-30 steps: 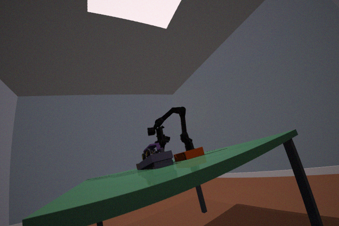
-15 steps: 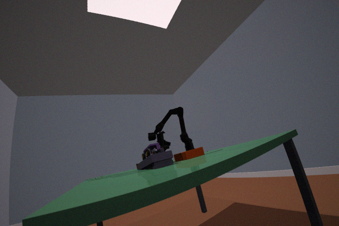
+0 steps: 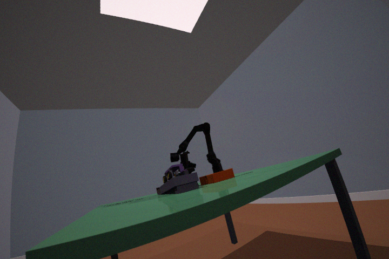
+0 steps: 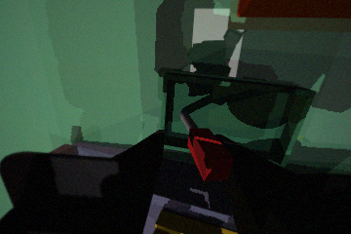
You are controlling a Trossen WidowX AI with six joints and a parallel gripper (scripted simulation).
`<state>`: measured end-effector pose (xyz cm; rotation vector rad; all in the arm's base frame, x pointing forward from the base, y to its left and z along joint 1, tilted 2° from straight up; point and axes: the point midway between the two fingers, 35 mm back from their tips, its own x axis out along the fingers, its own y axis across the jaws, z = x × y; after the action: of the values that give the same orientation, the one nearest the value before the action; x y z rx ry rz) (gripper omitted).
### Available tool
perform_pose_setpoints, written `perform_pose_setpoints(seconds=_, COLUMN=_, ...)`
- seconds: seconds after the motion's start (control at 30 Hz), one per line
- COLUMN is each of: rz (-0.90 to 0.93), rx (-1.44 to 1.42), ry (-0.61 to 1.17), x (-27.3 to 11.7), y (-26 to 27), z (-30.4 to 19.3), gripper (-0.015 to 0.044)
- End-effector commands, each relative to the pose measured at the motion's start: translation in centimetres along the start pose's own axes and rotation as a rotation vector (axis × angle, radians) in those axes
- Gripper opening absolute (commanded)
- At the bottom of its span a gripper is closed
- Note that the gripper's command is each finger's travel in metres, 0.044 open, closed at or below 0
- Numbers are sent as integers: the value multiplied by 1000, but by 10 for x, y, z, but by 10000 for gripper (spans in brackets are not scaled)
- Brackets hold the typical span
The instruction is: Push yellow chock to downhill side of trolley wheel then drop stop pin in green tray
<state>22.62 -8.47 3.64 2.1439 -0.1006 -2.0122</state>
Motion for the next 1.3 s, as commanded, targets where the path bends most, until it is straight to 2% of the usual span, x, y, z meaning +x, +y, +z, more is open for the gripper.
perform_pose_setpoints(seconds=0.0, rz=3, rx=3, ry=-3, x=1, y=-3, z=0, gripper=190)
perform_pose_setpoints(seconds=1.27, rz=1, rx=3, ry=-2, x=7, y=-28, z=-2, gripper=190)
